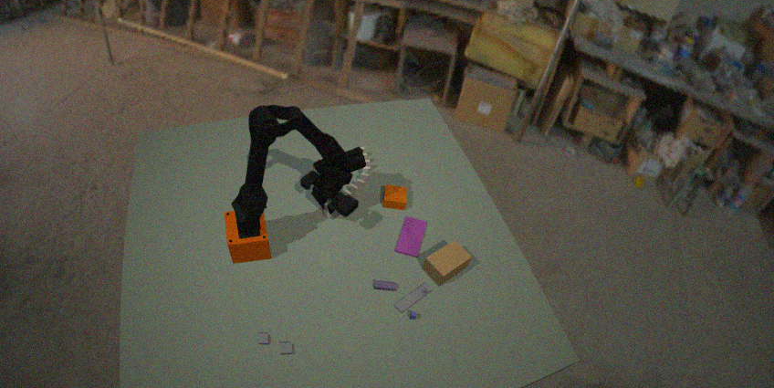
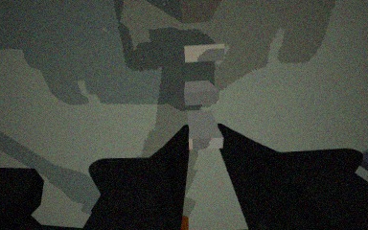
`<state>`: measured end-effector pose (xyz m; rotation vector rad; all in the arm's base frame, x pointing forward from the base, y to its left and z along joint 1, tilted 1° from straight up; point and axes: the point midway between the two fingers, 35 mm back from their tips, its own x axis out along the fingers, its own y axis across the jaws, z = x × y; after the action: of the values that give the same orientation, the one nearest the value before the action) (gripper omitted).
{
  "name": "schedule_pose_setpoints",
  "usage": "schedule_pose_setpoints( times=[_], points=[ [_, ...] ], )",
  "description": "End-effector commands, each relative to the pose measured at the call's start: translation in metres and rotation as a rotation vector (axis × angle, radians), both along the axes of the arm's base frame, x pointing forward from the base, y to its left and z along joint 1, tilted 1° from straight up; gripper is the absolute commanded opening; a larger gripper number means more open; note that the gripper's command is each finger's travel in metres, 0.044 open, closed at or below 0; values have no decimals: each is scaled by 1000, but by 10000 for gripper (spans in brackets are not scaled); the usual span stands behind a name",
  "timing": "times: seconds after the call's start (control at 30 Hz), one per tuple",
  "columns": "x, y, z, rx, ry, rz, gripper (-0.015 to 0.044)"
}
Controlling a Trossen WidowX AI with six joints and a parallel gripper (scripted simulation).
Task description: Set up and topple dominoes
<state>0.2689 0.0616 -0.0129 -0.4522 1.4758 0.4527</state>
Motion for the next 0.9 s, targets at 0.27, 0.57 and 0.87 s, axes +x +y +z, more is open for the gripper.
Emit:
schedule_pose_setpoints(
  times=[0.27, 0.57, 0.87],
  points=[
    [-3, -1, -9, -6, 4, 4, 107],
    [-3, -1, -9, -6, 4, 4, 291],
    [-2, -1, -7, -6, 4, 4, 440]
  ],
)
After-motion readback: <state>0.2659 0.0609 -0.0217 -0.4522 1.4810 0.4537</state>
